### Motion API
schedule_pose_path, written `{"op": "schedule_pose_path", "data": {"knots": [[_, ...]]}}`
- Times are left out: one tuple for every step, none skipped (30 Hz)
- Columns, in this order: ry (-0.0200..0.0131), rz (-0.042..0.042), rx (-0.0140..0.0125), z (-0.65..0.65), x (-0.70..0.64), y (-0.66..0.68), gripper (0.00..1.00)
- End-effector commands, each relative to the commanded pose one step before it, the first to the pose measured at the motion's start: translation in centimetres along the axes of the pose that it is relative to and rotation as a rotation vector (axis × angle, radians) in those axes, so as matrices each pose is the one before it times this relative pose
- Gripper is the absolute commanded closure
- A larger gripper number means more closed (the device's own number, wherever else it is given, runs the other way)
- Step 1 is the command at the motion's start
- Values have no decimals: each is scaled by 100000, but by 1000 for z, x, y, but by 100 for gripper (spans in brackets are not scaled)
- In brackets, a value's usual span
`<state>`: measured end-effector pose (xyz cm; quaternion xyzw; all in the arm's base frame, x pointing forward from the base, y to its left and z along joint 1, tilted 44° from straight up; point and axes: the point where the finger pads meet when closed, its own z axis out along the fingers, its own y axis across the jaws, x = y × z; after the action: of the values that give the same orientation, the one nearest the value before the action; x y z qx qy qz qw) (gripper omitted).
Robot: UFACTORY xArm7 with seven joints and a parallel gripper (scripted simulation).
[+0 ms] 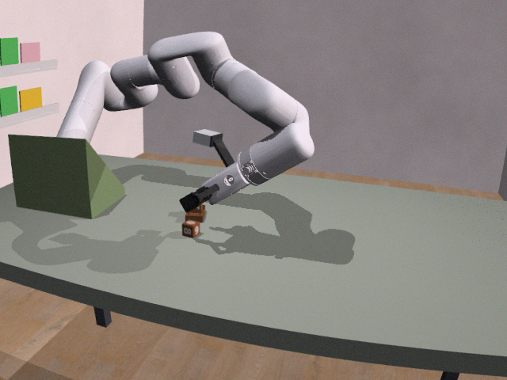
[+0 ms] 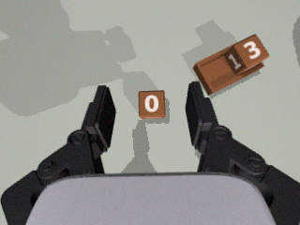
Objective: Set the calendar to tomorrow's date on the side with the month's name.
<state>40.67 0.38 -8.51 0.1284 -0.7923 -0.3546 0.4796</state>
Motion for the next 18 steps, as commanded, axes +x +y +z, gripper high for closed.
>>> {"op": "schedule_pose_path", "data": {"knots": [[-305,76,152,-401,473,-26,31],[0,0,0,-19,28,0,31],[0,0,0,-8,11,0,31],[0,0,0,-1,2,0,31],[-16,-2,-1,-1,-1,0,31],[-104,-10,-4,-5,-6,1,31],[-258,-26,-9,-11,-14,2,31],[-458,-44,-16,-19,-23,4,31],[-686,-62,-23,-28,-33,5,31],[-926,-77,-29,-34,-40,6,31],[-1163,-86,-32,-38,-43,7,31],[-1384,-87,-33,-38,-41,8,31],[-1578,-79,-30,-35,-34,7,31],[0,0,0,0,0,0,31],[0,0,0,0,0,0,31],[-1736,-62,-23,-28,-22,6,31],[-1849,-39,-13,-18,-6,4,31],[-1913,-12,-1,-7,14,2,31]]}}
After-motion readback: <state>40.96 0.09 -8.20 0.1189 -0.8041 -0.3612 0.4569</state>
